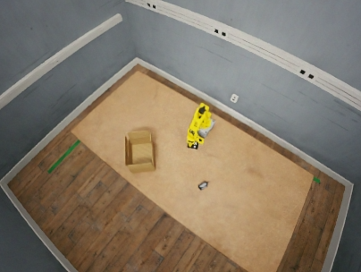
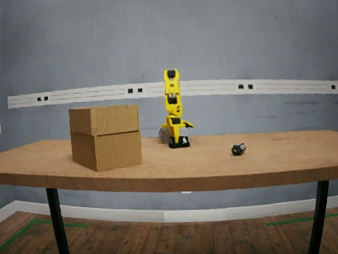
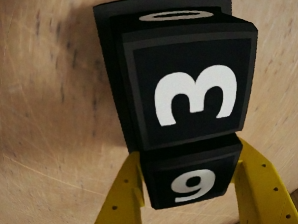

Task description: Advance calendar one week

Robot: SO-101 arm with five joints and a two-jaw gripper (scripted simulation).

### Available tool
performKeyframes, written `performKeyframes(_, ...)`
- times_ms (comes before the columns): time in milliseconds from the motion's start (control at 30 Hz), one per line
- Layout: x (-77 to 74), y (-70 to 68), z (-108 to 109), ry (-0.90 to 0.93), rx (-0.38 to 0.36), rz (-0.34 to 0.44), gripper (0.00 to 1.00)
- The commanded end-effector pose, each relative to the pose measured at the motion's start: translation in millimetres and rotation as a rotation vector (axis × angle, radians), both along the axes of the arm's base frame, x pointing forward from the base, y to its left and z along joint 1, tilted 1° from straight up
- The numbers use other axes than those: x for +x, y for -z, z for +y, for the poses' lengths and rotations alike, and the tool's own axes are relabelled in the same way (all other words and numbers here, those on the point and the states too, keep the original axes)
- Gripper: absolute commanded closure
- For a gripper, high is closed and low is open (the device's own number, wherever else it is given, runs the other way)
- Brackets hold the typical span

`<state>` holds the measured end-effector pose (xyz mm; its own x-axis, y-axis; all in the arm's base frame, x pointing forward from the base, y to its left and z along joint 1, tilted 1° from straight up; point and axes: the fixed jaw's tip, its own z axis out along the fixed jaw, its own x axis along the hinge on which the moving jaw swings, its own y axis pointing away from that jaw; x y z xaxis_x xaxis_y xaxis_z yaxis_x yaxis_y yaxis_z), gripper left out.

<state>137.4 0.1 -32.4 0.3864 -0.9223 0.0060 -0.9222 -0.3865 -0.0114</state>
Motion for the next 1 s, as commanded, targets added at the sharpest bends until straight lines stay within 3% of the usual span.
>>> performKeyframes(0,-4.7,2.9,-1.6,0.006,0.001,0.021,0.8)
performKeyframes(533,-4.7,2.9,-1.6,0.006,0.001,0.021,0.66)
performKeyframes(967,-4.4,1.8,-1.6,0.006,0.001,0.021,0.64)
